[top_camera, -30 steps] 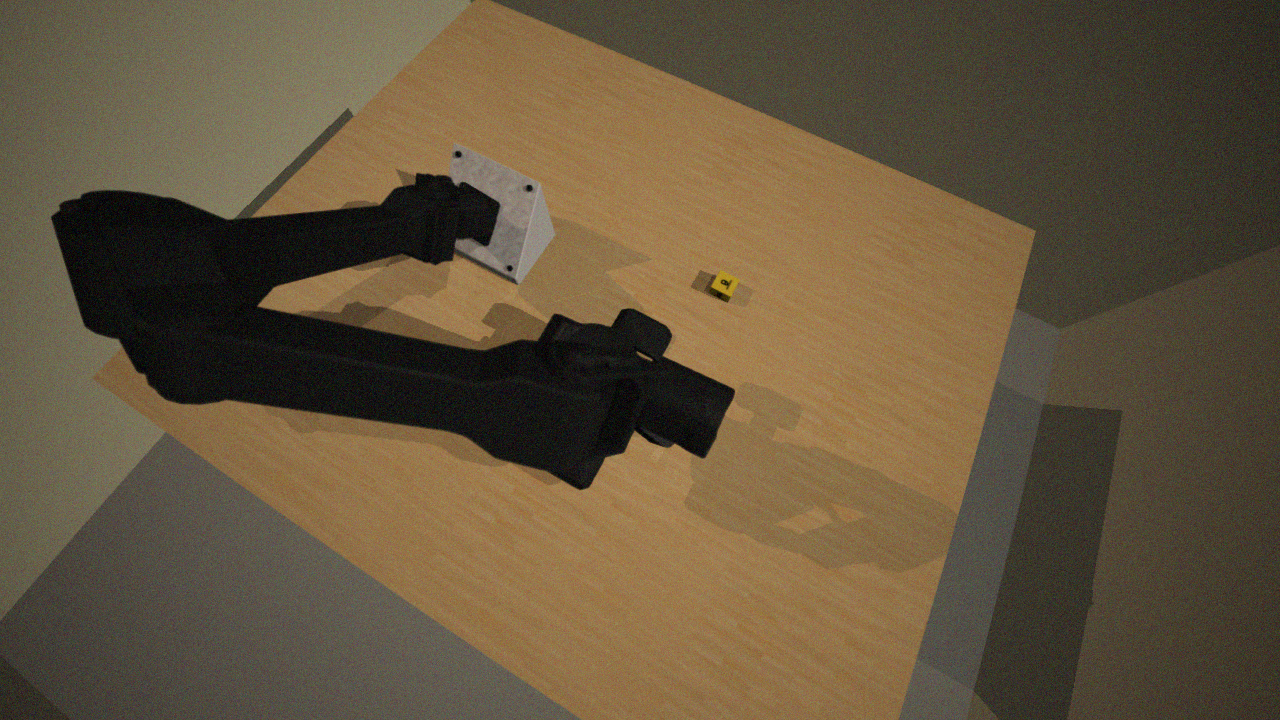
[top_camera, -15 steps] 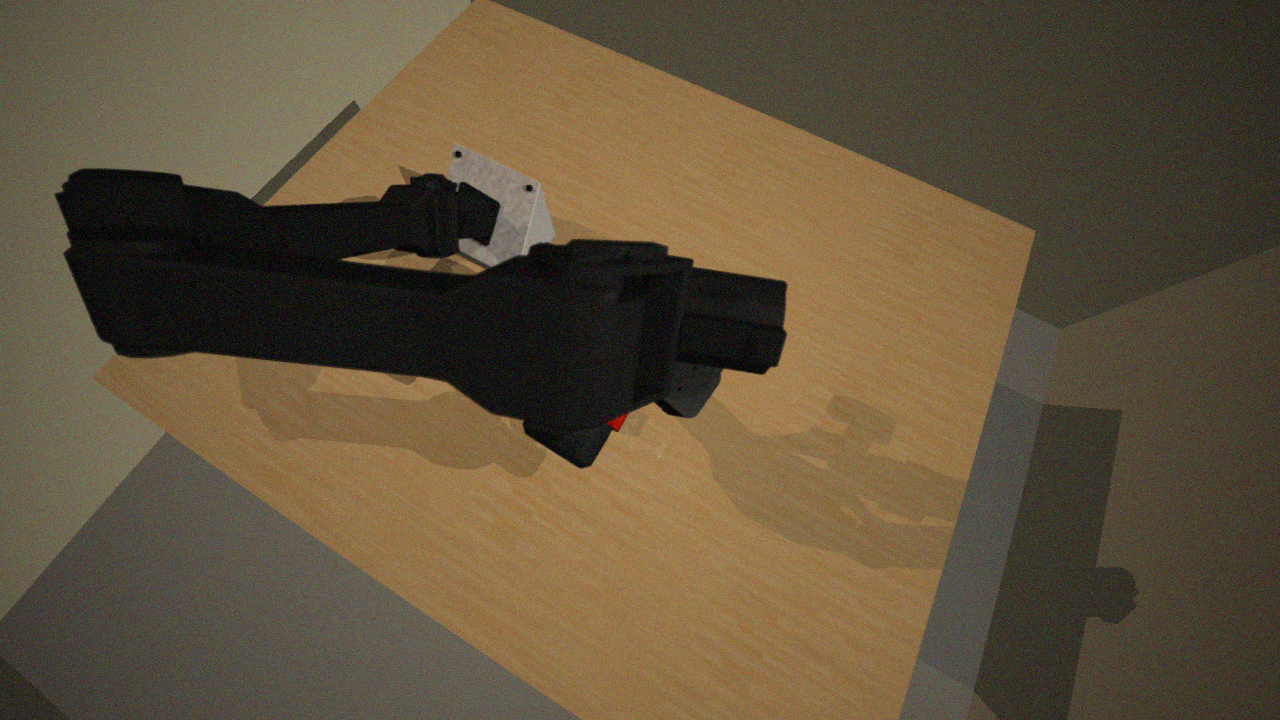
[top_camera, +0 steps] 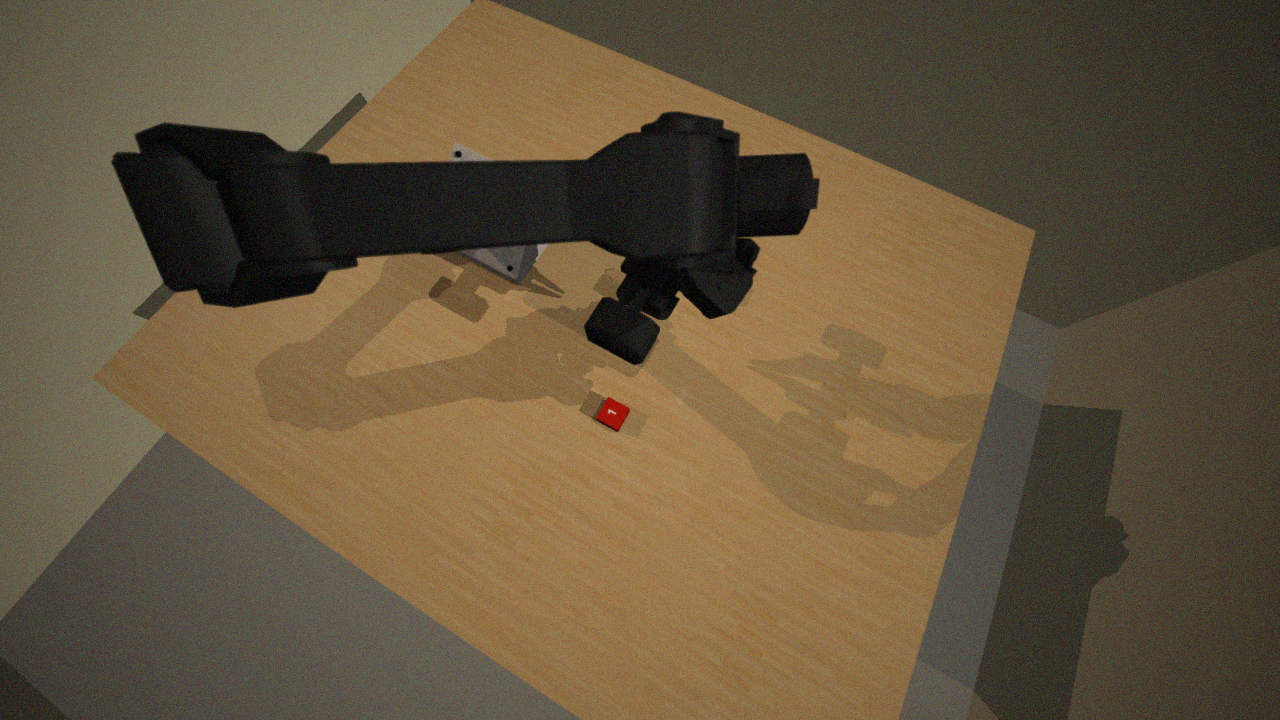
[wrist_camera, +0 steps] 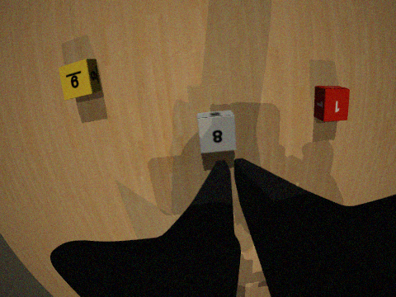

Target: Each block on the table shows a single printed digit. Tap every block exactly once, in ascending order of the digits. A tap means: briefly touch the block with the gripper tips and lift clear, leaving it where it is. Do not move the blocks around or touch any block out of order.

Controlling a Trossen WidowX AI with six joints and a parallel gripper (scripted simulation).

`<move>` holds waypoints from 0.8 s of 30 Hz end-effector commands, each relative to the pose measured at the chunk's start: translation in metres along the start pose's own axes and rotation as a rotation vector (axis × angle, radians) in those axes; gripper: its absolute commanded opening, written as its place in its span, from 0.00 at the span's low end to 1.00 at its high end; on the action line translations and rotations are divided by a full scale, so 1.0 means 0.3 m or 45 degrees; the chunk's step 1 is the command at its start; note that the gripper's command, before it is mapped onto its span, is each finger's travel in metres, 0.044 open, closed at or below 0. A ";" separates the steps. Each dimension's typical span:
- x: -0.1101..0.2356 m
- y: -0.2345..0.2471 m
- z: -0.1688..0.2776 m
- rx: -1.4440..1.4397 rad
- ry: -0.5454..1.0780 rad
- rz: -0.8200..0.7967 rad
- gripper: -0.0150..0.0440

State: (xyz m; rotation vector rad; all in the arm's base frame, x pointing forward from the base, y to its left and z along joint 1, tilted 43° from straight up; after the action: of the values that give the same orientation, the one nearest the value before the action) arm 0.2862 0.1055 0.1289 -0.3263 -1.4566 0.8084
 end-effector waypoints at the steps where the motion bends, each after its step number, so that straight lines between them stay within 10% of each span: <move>1: -0.159 0.001 0.019 0.008 0.027 0.014 0.29; 24: -0.274 -0.001 0.025 0.008 0.027 0.017 0.29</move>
State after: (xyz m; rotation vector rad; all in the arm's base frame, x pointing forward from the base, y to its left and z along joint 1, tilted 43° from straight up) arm 0.2872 0.0532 0.0737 -0.3401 -1.4396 0.8084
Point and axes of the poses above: the point midway between the two fingers, 35 mm back from their tips, its own x axis back along the fingers, its own y axis across the jaws, z = x × y, the point moved 7 cm from there along x, back along the fingers, and after that the axes turned 15 degrees about x, right-handed, at the moved point
